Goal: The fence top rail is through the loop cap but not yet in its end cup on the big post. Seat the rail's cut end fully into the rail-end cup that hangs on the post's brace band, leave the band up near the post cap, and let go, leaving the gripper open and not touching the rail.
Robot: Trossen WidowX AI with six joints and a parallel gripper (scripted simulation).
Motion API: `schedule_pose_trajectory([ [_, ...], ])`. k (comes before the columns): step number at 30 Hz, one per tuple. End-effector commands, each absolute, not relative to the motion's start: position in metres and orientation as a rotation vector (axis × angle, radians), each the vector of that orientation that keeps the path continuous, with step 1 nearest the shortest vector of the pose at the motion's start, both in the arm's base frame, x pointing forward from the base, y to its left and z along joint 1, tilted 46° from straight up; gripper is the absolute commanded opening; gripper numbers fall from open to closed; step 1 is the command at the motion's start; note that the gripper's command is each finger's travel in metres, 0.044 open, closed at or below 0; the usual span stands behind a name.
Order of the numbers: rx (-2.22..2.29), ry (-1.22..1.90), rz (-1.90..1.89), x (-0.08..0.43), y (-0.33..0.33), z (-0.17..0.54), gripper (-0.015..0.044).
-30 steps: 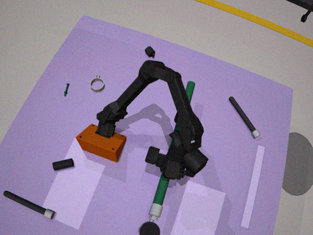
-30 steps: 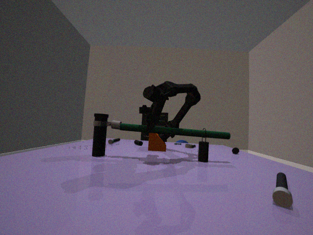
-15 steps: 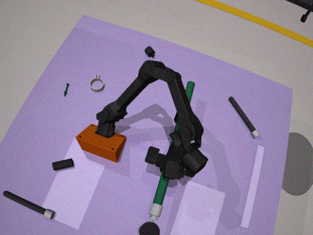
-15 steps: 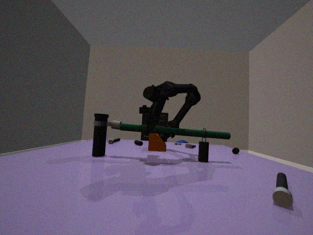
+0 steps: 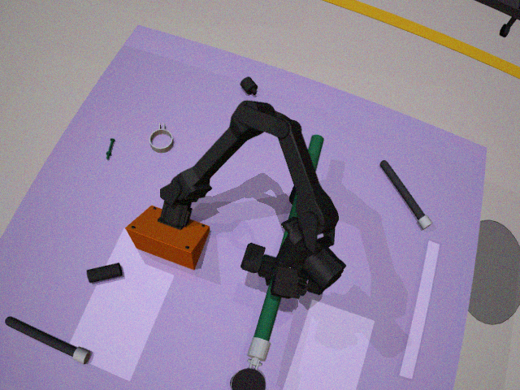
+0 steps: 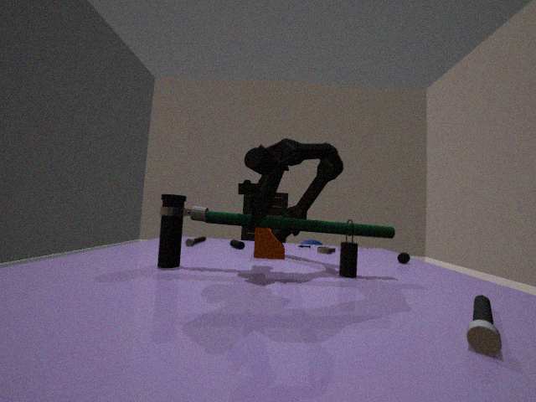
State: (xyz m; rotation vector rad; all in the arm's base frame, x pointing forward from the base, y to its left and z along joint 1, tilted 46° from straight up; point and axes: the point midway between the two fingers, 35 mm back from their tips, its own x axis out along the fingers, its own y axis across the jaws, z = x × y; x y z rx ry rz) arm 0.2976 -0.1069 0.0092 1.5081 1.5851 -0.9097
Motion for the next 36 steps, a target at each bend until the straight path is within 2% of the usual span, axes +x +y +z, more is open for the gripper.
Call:
schedule_pose_trajectory([
  [1, 1.501, 1.563, -0.922, 0.298, -0.117, 0.009, 0.0000],
  [36, 1.511, 1.591, -0.906, 0.298, -0.113, 0.008, 0.0000],
])
